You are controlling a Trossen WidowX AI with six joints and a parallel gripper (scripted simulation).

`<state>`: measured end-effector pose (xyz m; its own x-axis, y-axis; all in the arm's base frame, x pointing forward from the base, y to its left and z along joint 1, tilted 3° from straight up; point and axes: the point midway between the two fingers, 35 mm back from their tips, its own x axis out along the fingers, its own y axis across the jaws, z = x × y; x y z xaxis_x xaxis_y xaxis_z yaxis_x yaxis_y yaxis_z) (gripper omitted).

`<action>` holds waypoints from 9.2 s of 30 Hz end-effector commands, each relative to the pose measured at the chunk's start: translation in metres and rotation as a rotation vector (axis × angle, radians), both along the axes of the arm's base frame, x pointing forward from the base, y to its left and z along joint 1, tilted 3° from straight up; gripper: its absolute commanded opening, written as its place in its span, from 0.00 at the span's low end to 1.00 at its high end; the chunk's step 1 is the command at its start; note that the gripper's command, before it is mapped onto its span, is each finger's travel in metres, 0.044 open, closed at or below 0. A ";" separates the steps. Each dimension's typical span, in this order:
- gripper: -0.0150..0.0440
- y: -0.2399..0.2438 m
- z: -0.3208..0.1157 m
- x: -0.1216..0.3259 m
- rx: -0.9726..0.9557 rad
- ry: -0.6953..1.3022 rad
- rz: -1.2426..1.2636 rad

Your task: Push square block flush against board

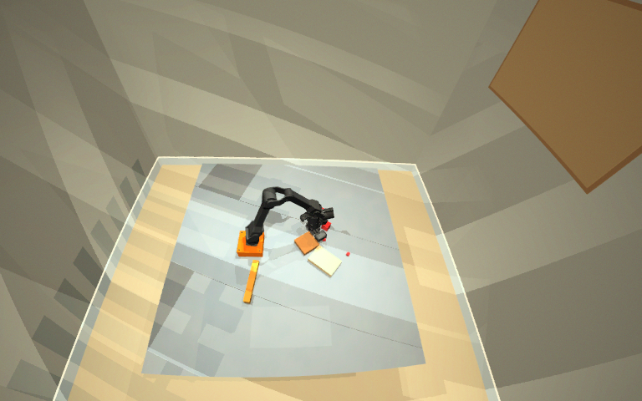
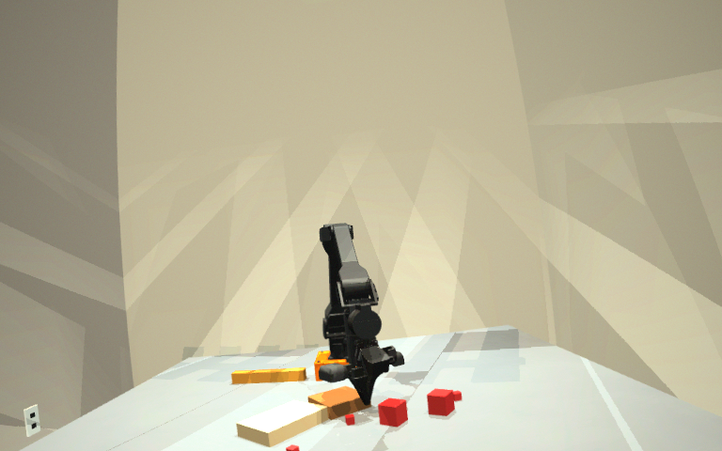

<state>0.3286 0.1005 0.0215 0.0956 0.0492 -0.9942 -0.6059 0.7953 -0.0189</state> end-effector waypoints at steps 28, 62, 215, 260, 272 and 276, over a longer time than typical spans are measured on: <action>0.25 -0.024 -0.008 -0.029 -0.009 0.024 0.002; 0.25 -0.030 -0.008 -0.030 -0.009 0.024 0.002; 0.25 -0.164 -0.017 -0.056 -0.035 0.020 0.162; 0.25 -0.011 0.049 0.005 -0.034 0.006 0.313; 0.25 -0.009 -0.006 0.009 -0.034 0.006 0.314; 0.25 -0.009 -0.006 0.009 -0.034 0.006 0.314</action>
